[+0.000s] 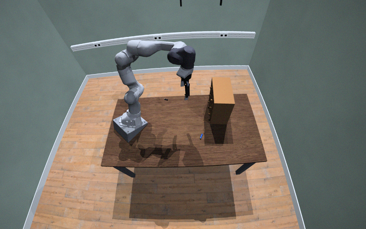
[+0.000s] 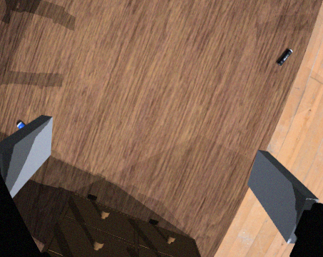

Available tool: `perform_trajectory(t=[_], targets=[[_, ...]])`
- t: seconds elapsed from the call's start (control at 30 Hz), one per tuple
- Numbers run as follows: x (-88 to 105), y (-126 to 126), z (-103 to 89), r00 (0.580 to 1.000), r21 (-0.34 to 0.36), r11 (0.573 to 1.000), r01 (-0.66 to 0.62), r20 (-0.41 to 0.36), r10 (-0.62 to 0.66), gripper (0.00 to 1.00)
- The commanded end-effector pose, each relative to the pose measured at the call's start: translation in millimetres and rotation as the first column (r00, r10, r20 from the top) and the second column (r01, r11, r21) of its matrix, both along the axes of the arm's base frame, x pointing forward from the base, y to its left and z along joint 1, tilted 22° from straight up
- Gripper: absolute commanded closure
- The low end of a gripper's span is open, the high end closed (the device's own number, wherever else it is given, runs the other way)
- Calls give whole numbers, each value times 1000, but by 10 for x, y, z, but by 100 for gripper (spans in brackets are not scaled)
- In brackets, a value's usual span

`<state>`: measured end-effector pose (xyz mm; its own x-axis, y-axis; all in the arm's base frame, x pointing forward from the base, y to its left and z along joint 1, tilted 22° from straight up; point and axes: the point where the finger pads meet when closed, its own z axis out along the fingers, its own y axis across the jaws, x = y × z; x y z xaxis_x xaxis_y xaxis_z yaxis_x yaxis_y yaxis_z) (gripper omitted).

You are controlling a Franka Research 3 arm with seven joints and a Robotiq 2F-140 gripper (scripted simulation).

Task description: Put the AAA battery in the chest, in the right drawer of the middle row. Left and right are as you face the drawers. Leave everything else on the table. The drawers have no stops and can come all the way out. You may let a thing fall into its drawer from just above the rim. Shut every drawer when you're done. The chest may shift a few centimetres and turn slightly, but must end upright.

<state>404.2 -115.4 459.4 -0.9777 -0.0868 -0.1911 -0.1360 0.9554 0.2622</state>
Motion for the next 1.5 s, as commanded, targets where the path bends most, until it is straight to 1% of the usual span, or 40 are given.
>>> perform_trajectory(t=[0.0,0.57,1.47], targets=[[30,26,34,997,9,997,72,3,-72,0],[22,91,129,988,18,989,149,29,-149,0],[13,143,206,976,31,977,210,49,-212,0]])
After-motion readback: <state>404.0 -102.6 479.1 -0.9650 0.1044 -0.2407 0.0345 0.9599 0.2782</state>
